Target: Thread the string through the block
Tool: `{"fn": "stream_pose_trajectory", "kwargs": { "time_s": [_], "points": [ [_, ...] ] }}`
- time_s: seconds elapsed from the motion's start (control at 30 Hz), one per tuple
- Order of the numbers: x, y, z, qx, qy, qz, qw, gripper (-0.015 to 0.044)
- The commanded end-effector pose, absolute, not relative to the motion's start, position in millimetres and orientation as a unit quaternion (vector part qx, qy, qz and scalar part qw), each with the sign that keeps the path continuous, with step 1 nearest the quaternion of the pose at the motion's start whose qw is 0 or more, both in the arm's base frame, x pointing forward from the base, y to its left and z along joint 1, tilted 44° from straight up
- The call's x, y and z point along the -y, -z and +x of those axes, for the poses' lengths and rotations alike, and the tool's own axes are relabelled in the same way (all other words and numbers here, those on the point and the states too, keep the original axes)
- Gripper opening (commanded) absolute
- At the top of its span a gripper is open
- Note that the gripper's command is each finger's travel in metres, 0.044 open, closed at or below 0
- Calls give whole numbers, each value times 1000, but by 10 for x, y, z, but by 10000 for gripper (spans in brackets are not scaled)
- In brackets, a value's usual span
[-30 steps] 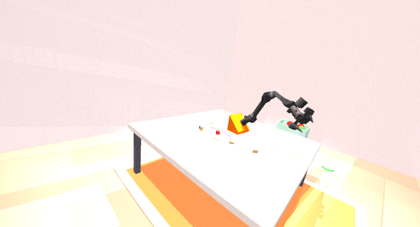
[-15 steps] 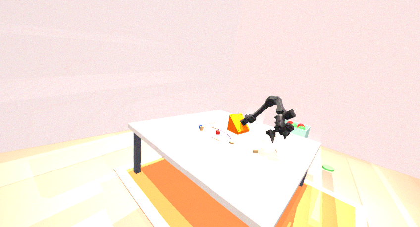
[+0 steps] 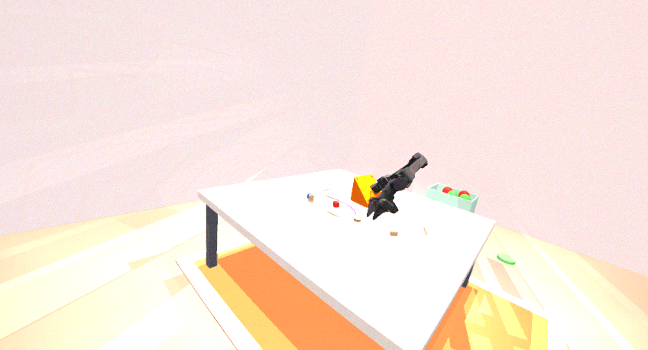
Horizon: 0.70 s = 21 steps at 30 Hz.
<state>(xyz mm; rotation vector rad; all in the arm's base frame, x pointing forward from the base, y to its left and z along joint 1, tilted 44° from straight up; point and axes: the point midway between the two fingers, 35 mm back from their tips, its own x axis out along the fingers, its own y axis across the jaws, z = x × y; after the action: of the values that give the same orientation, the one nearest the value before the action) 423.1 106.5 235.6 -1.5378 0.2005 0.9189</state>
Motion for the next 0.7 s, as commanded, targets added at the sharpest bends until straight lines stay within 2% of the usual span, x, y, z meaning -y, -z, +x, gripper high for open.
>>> {"fn": "stream_pose_trajectory", "kwargs": {
  "time_s": [0.0, 0.3, 0.67],
  "points": [
    [-634, -1757, 4217, -166, -440, -619, 629, 440],
    [95, -878, 3961, -268, -507, -509, 642, 440],
    [898, 121, 3019, -337, -568, -231, 715, 440]
  ]
}}
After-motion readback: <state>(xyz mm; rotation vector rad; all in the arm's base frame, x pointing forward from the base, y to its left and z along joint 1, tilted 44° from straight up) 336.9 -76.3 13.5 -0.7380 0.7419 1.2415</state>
